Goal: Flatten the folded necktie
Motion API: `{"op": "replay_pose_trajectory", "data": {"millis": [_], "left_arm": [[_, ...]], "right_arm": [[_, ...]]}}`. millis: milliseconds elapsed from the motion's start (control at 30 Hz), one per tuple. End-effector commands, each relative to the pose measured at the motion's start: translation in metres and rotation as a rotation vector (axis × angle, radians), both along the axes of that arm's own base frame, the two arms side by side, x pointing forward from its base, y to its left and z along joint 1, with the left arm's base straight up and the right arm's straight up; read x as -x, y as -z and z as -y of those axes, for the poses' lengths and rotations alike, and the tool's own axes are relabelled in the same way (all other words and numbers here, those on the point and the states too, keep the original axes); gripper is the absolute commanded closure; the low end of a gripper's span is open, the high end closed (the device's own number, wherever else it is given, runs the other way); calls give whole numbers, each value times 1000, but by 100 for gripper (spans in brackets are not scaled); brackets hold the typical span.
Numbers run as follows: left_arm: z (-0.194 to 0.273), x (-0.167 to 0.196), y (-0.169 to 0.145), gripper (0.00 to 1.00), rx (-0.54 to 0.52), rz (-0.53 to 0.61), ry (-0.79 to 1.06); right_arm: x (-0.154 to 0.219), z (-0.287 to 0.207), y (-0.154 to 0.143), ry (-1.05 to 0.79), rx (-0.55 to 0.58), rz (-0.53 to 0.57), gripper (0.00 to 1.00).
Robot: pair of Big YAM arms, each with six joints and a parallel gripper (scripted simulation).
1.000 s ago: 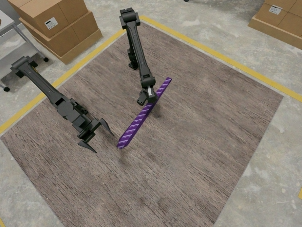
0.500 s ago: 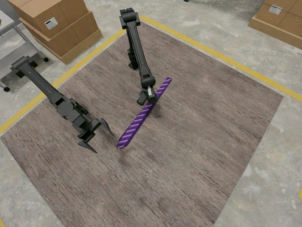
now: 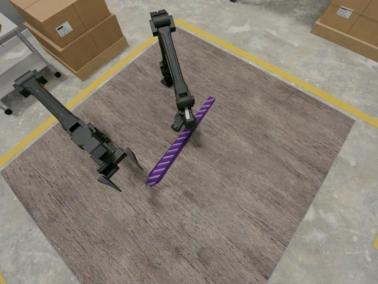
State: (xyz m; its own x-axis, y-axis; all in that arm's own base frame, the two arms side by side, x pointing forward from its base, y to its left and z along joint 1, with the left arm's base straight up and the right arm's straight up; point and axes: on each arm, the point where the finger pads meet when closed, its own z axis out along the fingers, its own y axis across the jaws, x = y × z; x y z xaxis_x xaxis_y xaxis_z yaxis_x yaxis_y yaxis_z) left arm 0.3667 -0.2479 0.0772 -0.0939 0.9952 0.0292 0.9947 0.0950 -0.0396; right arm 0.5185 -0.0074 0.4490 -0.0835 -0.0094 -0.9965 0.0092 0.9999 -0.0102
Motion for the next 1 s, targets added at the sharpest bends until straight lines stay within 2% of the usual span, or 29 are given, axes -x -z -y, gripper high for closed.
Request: {"op": "replay_pose_trajectory", "data": {"millis": [0,600,967], "left_arm": [[2,-14,-29,6,50,70,-27],[-34,-35,-83,5,203,245,-190],[-74,-57,-143,4,376,442,-373]], "right_arm": [[-2,-7,-32,-10,-11,63,0],[-2,-7,-32,-10,-11,63,0],[-2,-7,-32,-10,-11,63,0]]}}
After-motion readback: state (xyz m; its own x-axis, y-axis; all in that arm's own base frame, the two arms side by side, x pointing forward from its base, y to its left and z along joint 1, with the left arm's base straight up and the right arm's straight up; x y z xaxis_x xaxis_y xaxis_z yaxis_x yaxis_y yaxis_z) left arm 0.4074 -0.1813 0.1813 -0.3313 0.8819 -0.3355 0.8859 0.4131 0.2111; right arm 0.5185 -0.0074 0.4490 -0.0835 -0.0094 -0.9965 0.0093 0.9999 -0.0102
